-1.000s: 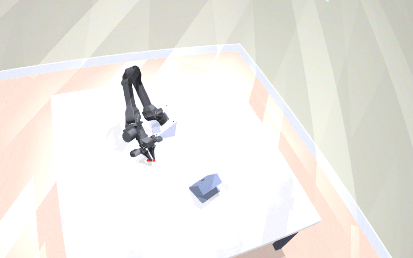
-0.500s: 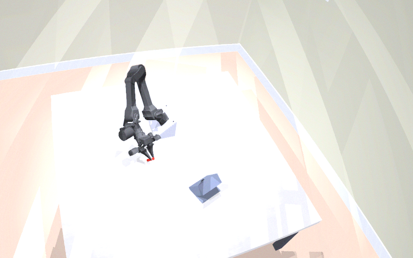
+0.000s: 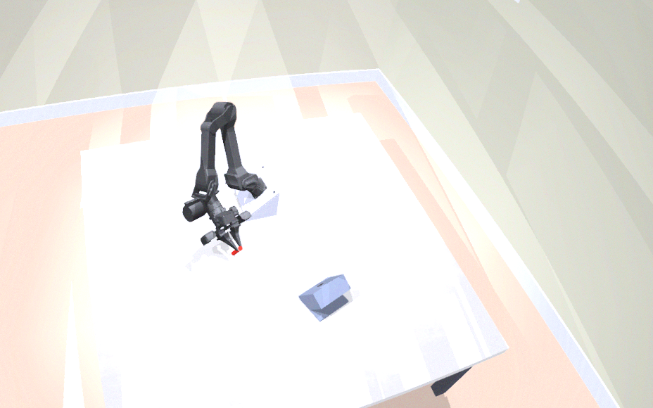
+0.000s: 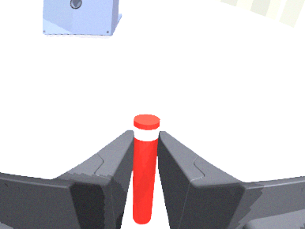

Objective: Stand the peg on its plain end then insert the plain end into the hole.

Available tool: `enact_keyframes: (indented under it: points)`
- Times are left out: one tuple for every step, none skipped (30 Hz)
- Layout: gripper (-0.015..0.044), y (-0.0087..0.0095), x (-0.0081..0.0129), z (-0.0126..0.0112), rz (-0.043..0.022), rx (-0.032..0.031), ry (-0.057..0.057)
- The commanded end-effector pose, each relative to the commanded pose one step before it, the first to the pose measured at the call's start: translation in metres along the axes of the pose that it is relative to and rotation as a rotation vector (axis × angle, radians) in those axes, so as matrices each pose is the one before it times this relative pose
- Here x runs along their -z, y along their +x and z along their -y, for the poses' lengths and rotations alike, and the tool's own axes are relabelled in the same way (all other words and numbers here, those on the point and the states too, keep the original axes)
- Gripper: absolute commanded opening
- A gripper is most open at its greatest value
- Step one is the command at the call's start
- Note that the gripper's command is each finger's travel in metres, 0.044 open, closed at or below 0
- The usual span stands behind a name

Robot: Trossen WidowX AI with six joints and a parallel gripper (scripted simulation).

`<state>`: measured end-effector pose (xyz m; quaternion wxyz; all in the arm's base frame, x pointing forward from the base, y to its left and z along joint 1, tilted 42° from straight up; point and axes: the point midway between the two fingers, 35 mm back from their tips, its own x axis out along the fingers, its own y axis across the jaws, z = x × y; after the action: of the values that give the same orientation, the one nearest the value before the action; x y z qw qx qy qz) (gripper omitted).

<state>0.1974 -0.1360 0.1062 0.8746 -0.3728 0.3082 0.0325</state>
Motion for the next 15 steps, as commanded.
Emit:
enact_keyframes:
  points:
    - [0.0049,-0.00201,0.00167,-0.00224,0.03987,-0.00644,-0.0001]
    - [0.0049,-0.00059,0.00033,-0.00003,0.0086,-0.00006,-0.0001]
    - [0.0049,-0.00059,0.00033,-0.00003,0.0086,-0.00006,-0.0001]
    - [0.0049,-0.00059,0.00033,-0.00003,0.0086,-0.00006,-0.0001]
    - [0.0049,-0.00059,0.00033,-0.00003,0.0086,-0.00007,-0.0001]
    - [0.0049,-0.00059,0.00033,-0.00003,0.0086,-0.00007,-0.0001]
    - [0.0049,-0.00059,0.00033,-0.00003,0.0086,-0.00007,-0.0001]
    - [0.0049,-0.00059,0.00033,-0.00003,0.0086,-0.00007,-0.0001]
    - [0.0049,-0.00059,0.00033,-0.00003,0.00861,-0.00007,-0.0001]
    - [0.0049,-0.00059,0.00033,-0.00003,0.00861,-0.00008,-0.0001]
    - [0.0049,-0.00059,0.00033,-0.00003,0.00861,-0.00008,-0.0001]
    - [0.0049,-0.00059,0.00033,-0.00003,0.00861,-0.00008,-0.0001]
    - [0.0049,-0.00059,0.00033,-0.00004,0.00861,-0.00008,-0.0001]
    - [0.0049,-0.00059,0.00033,-0.00004,0.00861,-0.00008,-0.0001]
    - [0.0049,-0.00059,0.00033,-0.00004,0.00861,-0.00008,-0.0001]
